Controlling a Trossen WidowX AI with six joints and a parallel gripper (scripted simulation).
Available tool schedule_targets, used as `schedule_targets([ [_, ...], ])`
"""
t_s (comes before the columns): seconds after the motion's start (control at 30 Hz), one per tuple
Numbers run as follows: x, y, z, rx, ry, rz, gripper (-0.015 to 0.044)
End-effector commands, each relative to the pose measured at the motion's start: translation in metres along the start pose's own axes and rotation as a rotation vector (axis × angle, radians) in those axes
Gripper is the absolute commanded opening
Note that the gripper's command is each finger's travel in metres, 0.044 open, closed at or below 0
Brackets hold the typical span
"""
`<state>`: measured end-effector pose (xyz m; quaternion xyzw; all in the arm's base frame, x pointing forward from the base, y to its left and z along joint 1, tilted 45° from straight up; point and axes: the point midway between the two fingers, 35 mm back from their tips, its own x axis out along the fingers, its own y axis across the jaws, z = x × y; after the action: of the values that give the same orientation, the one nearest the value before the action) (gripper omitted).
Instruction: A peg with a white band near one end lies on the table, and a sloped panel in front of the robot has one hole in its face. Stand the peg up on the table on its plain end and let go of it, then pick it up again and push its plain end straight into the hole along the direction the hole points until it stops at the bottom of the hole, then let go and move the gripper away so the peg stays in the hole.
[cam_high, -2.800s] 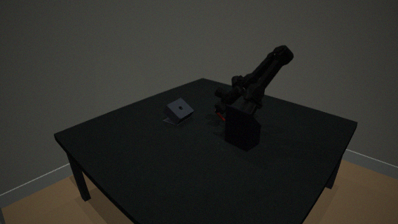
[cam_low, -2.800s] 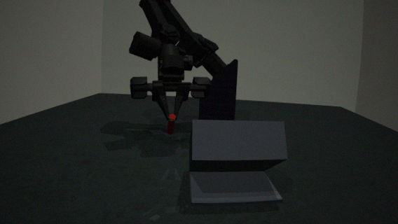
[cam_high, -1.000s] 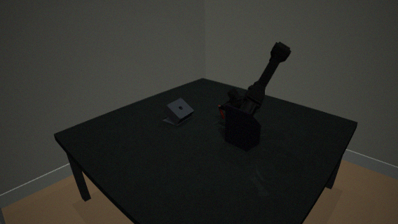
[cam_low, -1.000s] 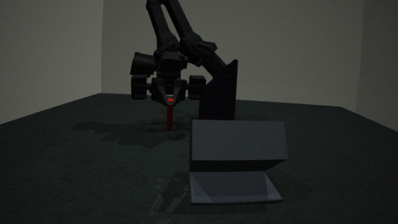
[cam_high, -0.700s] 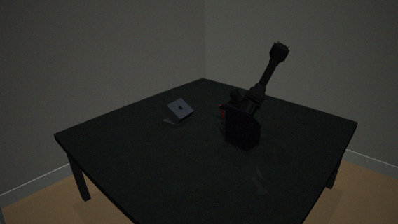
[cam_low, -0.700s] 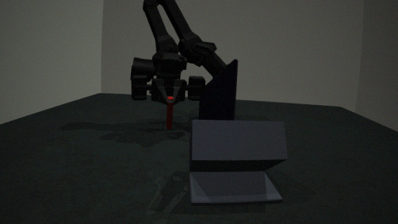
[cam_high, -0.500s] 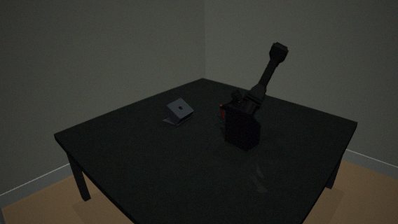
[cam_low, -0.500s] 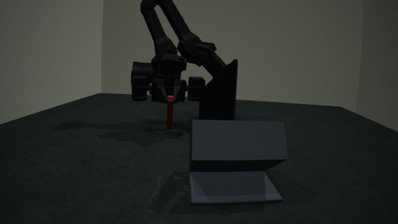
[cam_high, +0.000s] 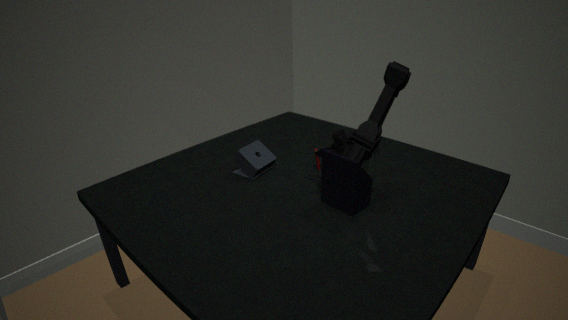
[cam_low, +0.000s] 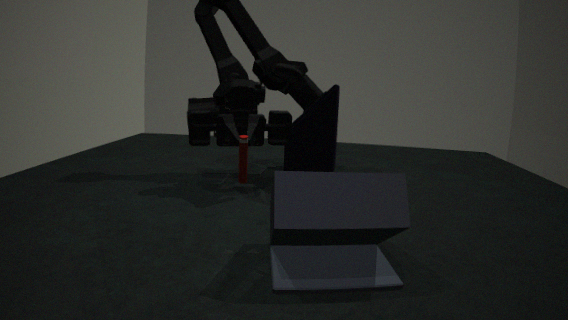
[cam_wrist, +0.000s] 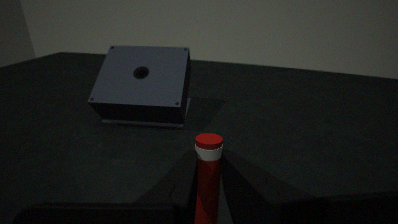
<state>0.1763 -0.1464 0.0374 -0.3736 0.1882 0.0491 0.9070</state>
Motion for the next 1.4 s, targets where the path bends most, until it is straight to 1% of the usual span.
schedule_targets([
  [0.0,0.0,0.0,-0.001,-0.003,0.001,-0.001,0.0049],
  [1.37,0.0,-0.007,-0.014,-0.001,0.02,-0.02,0.0049],
])
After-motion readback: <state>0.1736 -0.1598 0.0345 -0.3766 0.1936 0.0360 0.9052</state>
